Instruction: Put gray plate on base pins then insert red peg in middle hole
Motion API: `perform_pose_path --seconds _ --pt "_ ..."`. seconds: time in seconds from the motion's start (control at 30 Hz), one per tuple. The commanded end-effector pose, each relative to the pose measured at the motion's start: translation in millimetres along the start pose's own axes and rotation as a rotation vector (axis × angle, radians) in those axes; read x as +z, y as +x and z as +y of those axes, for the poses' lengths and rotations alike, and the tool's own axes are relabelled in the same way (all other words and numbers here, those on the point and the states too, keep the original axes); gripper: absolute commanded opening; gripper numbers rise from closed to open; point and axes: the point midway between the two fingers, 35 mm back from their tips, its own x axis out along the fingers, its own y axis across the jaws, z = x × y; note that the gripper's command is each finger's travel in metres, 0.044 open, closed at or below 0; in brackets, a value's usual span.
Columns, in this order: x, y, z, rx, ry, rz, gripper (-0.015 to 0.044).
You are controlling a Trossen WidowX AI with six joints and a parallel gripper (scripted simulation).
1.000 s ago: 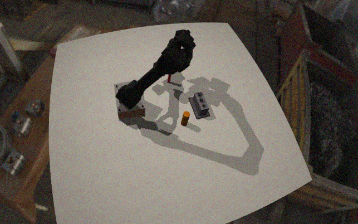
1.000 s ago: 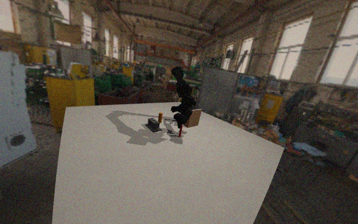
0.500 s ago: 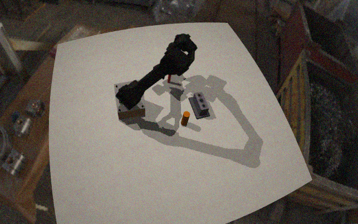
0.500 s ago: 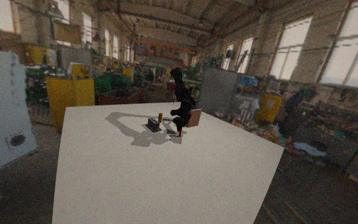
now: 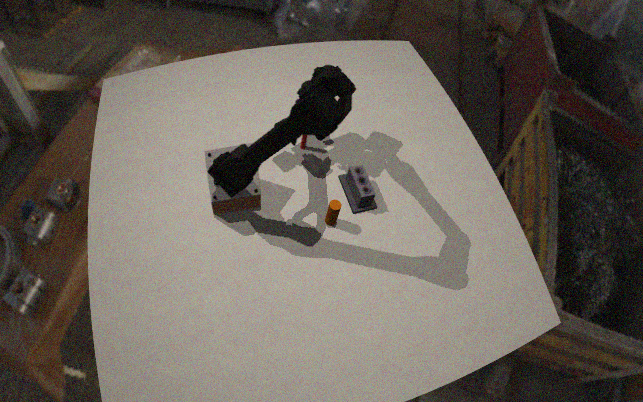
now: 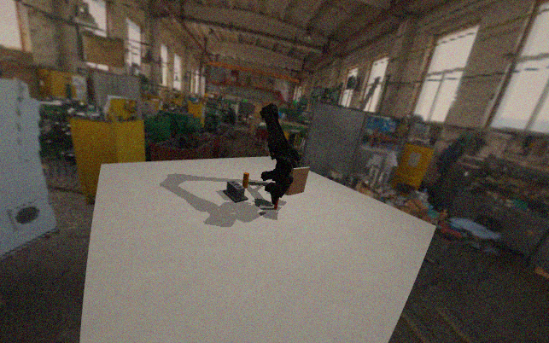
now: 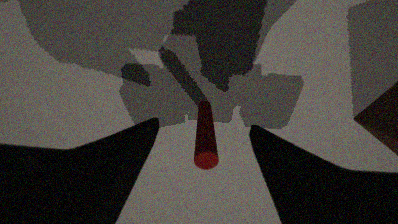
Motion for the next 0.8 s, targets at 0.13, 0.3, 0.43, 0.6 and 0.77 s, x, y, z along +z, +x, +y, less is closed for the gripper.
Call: perform_pose_path --seconds 0.13,0.3,0.43,0.6,0.77 --pt "0.3 0.8 -0.4 0.001 -0.007 -0.003 0.0125" --pt "0.3 0.8 -0.4 0.001 -0.007 -0.003 0.0013" --pt "0.3 0.8 -0.4 0.001 -0.007 -0.003 0.0000" --pt "0.3 0.8 -0.4 0.001 -0.007 -0.003 0.0000" --pt "0.1 -4.0 0.6 0.001 -0.007 -0.003 0.0000"
